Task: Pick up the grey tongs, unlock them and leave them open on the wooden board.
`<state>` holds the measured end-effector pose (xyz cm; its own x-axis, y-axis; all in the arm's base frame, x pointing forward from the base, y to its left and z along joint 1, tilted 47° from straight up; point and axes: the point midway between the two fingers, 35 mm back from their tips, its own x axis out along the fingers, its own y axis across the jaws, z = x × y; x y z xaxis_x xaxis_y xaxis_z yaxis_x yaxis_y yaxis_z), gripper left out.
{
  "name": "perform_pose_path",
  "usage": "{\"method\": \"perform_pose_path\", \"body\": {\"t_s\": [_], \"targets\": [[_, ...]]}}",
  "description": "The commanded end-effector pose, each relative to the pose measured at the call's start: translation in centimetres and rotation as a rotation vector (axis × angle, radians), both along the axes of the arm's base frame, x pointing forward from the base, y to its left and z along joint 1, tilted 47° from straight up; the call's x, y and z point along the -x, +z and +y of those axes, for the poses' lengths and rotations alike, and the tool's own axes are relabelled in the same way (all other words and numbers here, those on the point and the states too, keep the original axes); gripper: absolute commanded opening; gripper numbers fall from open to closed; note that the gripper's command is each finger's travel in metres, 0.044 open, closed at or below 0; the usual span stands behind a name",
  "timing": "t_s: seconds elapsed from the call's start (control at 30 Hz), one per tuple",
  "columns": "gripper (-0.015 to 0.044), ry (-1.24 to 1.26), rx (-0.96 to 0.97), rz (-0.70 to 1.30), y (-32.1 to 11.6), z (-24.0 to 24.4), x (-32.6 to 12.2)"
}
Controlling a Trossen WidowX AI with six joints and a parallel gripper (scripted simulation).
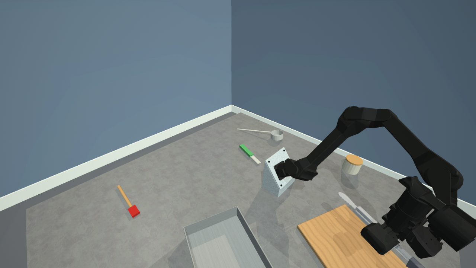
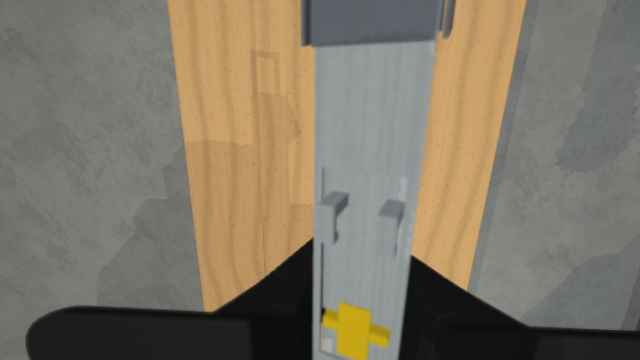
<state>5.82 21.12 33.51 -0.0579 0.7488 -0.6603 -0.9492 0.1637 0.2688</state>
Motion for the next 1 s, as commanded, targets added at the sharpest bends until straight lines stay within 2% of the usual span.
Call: {"method": "perform_pose_path", "body": {"t_s": [0.0, 0.97], "targets": [[-0.015, -0.004, 0.009, 0.007, -0.7, 0.5, -0.1], [-0.015, -0.004, 0.005, 0.01, -3.7, 4.1, 0.2]]}}
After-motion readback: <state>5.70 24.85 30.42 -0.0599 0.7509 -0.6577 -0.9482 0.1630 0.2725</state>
